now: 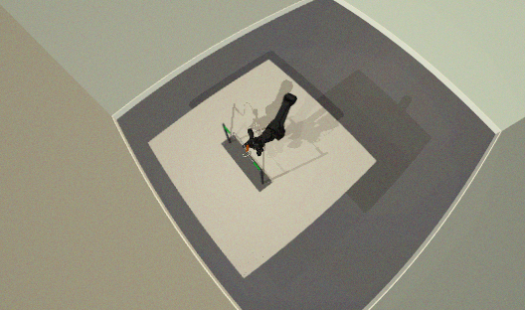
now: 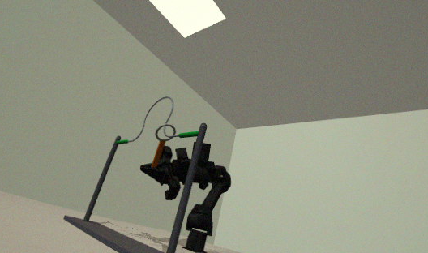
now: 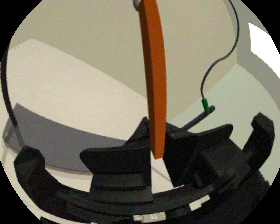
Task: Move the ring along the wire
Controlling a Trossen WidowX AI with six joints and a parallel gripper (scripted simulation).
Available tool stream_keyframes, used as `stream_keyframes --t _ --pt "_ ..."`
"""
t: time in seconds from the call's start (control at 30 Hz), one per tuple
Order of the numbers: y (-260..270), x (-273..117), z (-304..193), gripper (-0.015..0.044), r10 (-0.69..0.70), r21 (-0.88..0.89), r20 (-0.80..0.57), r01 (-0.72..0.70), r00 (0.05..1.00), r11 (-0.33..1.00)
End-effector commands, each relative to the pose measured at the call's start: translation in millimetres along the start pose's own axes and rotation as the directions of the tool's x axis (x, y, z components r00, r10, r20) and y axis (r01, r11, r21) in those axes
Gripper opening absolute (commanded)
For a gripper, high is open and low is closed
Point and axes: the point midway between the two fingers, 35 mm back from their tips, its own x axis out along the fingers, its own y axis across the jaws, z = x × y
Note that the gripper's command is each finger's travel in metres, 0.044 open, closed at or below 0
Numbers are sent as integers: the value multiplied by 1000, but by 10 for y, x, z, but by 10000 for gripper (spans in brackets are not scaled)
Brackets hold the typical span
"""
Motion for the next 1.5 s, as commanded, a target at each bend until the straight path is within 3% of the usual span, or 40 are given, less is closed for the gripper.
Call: stream_keyframes --t 0.0,0.77,1.47 --pt "187 -16 -12 -150 50 99 -10 -49 999 994" --pt "932 -242 258 -150 263 525 1 -225 965 821" --pt "1215 -393 498 -150 323 638 26 -264 946 723"
